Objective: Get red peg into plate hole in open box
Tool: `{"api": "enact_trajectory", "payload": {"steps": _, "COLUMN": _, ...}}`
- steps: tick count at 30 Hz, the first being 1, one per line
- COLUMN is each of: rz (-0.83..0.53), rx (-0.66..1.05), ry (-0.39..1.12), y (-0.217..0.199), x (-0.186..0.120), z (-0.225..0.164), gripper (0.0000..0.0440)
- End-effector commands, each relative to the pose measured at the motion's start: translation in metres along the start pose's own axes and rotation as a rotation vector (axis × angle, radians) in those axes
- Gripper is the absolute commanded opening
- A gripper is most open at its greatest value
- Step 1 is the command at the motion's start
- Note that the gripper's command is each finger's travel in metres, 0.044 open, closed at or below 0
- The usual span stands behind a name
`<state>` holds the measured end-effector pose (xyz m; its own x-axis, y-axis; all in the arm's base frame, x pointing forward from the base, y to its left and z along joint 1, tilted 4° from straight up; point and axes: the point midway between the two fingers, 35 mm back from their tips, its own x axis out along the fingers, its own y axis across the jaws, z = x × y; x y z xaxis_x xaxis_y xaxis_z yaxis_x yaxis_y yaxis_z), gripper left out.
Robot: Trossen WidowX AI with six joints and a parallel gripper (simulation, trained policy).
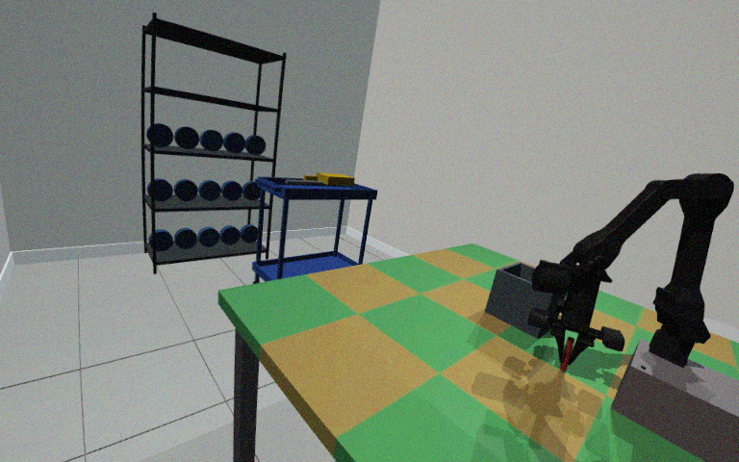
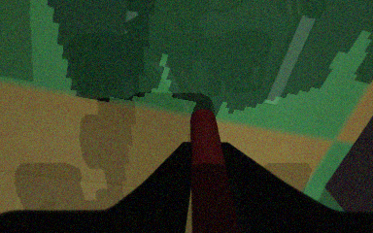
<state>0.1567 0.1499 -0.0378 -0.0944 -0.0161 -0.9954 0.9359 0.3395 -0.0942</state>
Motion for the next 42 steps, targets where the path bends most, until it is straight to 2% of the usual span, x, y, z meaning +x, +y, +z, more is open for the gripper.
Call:
{"api": "enact_trajectory", "payload": {"steps": 1, "rz": 0.018, "rx": 0.014, "ry": 0.019, "y": 0.005, "x": -0.007, "z": -0.004, "gripper": 0.0005}}
{"api": "enact_trajectory", "payload": {"steps": 20, "rz": 0.162, "rx": 0.044, "ry": 0.095, "y": 0.036, "x": -0.056, "z": -0.019, "gripper": 0.0}}
{"api": "enact_trajectory", "payload": {"steps": 32, "rz": 0.298, "rx": 0.021, "ry": 0.116, "y": 0.064, "x": -0.108, "z": -0.018, "gripper": 0.0}}
{"api": "enact_trajectory", "payload": {"steps": 42, "rz": 0.394, "rx": 0.003, "ry": 0.08, "y": 0.082, "x": -0.154, "z": 0.005, "gripper": 0.0}}
